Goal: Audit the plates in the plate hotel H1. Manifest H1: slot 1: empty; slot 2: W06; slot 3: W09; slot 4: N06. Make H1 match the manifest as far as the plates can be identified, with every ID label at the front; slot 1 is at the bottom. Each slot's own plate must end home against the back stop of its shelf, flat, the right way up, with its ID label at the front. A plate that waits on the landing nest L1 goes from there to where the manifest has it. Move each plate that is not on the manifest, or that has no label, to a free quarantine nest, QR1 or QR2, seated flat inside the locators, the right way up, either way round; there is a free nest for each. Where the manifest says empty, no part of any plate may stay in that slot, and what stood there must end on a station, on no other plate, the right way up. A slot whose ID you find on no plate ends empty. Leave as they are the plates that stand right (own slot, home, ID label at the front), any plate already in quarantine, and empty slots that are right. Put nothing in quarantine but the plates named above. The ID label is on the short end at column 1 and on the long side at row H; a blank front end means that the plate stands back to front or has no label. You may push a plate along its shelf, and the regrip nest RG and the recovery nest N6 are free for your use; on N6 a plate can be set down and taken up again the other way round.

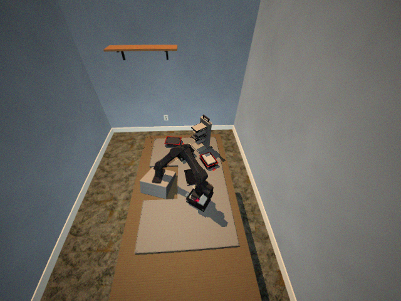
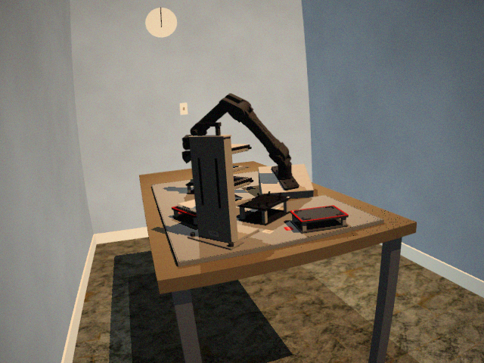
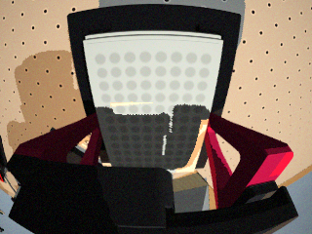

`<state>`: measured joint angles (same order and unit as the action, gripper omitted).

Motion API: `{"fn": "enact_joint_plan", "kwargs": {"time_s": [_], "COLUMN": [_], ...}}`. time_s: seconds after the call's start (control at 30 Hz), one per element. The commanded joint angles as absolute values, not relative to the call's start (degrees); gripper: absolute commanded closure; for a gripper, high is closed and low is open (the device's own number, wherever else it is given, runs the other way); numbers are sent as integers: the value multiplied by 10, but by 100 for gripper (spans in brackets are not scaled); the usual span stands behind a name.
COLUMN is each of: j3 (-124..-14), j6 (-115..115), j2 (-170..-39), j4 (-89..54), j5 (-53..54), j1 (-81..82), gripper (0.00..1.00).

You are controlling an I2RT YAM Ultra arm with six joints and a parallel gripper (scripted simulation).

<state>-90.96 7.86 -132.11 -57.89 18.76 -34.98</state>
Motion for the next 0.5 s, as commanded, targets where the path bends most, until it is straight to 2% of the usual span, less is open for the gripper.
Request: {"fn": "enact_joint_plan", "kwargs": {"time_s": [0.0, 0.47], "j3": [-930, -948], "j6": [83, 90], "j2": [-1302, -1294], "j4": [-590, -619], "j5": [188, 186], "j1": [-361, -367], "gripper": [14, 14]}}
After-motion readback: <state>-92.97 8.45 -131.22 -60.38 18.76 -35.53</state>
